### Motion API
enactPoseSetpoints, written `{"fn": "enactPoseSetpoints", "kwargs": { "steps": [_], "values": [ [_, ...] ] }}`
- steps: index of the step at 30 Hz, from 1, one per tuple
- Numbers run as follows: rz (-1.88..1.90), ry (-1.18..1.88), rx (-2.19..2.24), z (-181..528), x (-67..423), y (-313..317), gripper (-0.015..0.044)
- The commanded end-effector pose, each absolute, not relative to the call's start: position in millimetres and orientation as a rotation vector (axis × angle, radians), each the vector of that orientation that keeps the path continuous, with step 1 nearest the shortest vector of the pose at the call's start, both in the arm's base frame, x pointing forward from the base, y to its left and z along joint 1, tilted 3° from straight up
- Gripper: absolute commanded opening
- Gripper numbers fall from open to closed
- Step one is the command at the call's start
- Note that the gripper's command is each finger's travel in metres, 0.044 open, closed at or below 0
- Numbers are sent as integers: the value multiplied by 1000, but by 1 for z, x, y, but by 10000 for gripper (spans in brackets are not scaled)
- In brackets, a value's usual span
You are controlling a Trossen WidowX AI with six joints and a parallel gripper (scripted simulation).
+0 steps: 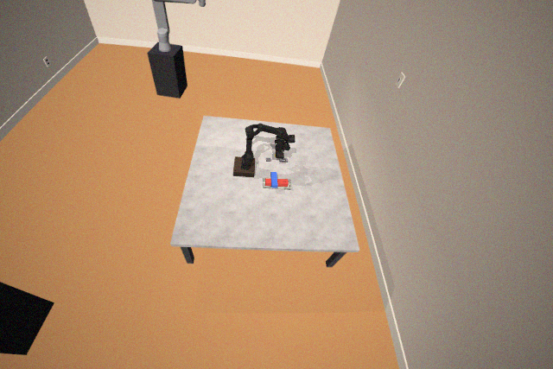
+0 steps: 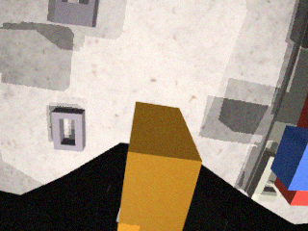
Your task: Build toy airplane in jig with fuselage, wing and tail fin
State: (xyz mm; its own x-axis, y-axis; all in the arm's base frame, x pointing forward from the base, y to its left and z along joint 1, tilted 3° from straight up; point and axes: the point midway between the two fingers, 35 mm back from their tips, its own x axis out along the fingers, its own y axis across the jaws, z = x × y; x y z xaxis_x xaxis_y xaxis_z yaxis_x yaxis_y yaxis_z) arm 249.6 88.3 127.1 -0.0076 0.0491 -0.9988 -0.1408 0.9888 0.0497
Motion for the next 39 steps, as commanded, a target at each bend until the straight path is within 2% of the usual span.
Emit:
{"fn": "enactPoseSetpoints", "kwargs": {
  "steps": [1,39],
  "values": [
    [150,1575,-71,124,256,82,0],
    [125,1549,-58,102,314,-6,0]
  ]
}}
